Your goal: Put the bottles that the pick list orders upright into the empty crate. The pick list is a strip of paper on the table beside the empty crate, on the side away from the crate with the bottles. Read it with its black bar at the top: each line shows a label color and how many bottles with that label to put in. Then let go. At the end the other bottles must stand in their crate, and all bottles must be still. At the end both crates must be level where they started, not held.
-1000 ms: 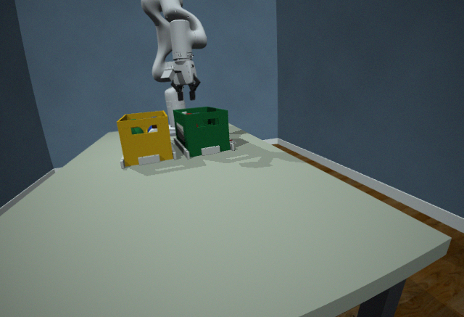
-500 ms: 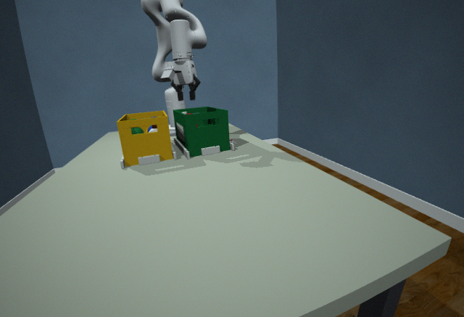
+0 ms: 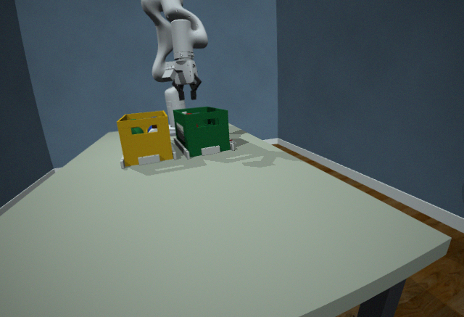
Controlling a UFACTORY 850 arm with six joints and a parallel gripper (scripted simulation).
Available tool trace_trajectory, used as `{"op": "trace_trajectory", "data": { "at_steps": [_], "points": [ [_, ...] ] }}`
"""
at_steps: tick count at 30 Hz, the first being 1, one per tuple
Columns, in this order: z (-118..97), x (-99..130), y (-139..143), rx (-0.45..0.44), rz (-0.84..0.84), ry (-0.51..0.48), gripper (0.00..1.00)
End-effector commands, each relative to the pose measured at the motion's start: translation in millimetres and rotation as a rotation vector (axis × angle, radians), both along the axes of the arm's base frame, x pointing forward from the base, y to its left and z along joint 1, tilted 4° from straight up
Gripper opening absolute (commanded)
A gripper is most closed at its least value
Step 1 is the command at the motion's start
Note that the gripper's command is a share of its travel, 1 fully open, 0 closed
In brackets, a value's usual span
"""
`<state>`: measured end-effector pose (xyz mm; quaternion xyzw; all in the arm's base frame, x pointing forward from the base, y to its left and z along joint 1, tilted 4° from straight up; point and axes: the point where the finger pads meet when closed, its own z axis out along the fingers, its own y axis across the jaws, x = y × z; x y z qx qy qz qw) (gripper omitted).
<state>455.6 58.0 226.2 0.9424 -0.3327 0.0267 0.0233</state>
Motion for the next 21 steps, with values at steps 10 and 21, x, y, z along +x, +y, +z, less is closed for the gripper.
{"op": "trace_trajectory", "data": {
  "at_steps": [10, 21],
  "points": [
    [18.1, -12.8, 47.9, 0.000, 0.000, -0.002, 0.65],
    [33.3, -24.8, 88.6, 0.001, 0.000, -0.002, 0.65]
  ]
}}
